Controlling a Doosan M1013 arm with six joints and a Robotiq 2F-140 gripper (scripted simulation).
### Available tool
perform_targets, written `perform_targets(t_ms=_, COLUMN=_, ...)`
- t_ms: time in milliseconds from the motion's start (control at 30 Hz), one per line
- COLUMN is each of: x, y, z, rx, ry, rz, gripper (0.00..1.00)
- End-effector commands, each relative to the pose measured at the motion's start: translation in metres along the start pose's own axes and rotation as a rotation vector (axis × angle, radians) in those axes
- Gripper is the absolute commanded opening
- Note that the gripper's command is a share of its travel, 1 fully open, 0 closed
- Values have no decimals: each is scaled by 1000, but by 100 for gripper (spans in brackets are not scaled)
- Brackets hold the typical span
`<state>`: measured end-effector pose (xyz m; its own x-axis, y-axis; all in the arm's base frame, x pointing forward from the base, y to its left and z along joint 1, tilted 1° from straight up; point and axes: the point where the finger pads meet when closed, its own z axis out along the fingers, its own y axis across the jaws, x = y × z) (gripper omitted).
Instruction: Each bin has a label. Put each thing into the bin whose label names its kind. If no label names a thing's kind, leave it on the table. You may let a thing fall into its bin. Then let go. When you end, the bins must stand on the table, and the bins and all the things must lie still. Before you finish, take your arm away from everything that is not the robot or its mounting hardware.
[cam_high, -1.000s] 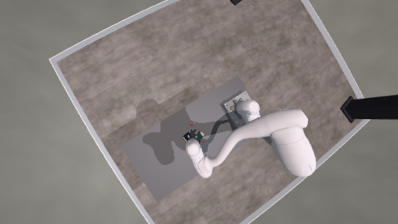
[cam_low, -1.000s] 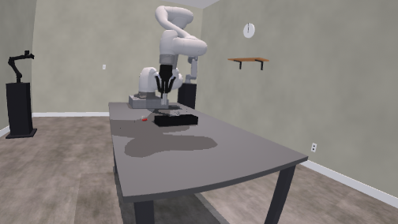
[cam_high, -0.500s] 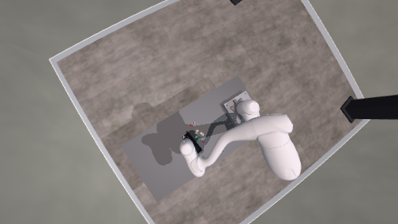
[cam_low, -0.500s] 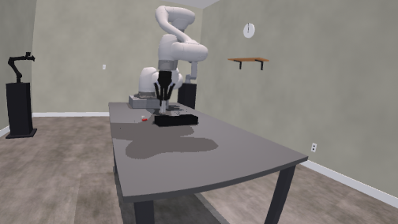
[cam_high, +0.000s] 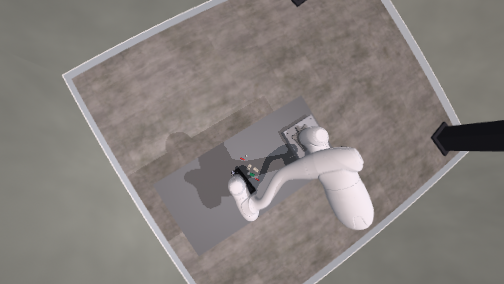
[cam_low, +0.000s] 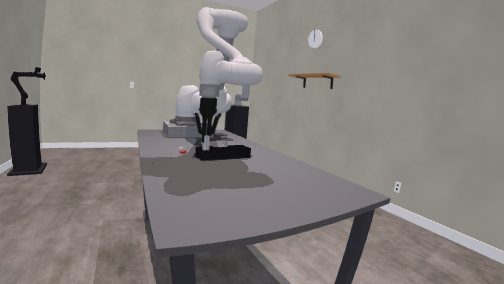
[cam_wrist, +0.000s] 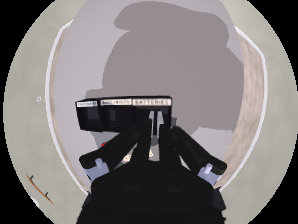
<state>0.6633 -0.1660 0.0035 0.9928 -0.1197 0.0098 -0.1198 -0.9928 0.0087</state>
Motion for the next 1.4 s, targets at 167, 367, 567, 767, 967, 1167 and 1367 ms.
perform_targets(t_ms=167, x=0, y=0, z=19, rx=0, ry=0, rz=0, gripper=5)
perform_targets(t_ms=367, x=0, y=0, z=23, rx=0, ry=0, rz=0, gripper=5)
perform_targets(t_ms=567, x=0, y=0, z=23, rx=0, ry=0, rz=0, gripper=5)
perform_targets(t_ms=767, x=0, y=0, z=23, rx=0, ry=0, rz=0, gripper=5)
perform_targets(t_ms=967, x=0, y=0, z=23, rx=0, ry=0, rz=0, gripper=5)
perform_targets(t_ms=1167, x=0, y=0, z=23, rx=0, ry=0, rz=0, gripper=5)
perform_targets(t_ms=1367, x=0, y=0, z=23, rx=0, ry=0, rz=0, gripper=5)
